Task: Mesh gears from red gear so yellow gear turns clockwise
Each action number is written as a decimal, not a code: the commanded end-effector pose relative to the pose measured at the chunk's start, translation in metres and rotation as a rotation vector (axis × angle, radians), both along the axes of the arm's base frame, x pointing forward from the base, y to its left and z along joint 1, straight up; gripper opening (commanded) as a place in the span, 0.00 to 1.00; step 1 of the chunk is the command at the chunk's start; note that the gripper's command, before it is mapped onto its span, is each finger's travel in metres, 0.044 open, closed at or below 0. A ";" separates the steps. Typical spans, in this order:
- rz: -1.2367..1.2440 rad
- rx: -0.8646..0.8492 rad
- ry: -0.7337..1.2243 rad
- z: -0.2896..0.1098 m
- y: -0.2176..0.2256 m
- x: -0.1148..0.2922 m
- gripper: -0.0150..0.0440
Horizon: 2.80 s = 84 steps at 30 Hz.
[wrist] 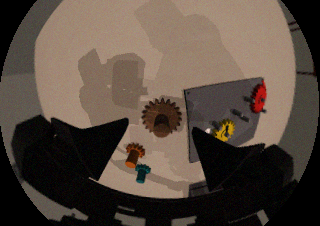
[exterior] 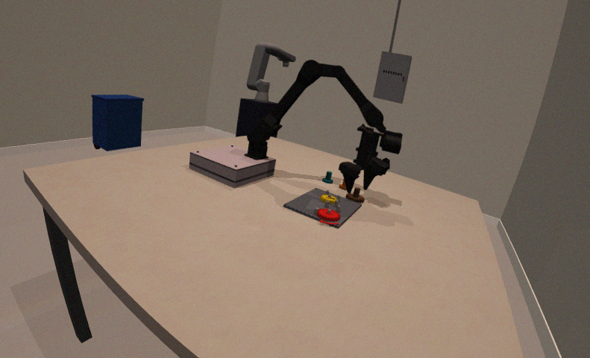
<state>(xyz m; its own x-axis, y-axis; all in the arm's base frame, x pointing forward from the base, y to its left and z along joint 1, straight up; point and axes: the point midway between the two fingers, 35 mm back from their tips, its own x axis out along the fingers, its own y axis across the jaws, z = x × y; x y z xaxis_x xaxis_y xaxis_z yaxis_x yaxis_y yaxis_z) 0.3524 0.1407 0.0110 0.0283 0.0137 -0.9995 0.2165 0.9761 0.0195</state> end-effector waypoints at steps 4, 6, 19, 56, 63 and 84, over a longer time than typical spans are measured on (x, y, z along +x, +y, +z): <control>-0.005 -0.005 0.001 -0.002 -0.001 0.000 0.82; -0.005 -0.005 0.001 -0.002 -0.001 0.000 0.73; -0.005 -0.005 0.001 -0.002 -0.001 0.000 0.32; -0.005 -0.005 0.000 0.074 0.000 0.009 0.25; -0.005 -0.005 0.000 0.092 -0.001 0.009 0.25; -0.005 -0.006 0.000 0.142 -0.006 0.001 0.25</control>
<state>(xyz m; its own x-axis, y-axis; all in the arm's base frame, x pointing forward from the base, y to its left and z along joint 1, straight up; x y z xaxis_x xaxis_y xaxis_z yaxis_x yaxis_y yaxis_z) 0.3546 0.1360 0.1431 0.0181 0.0089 -0.9998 0.2268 0.9738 0.0128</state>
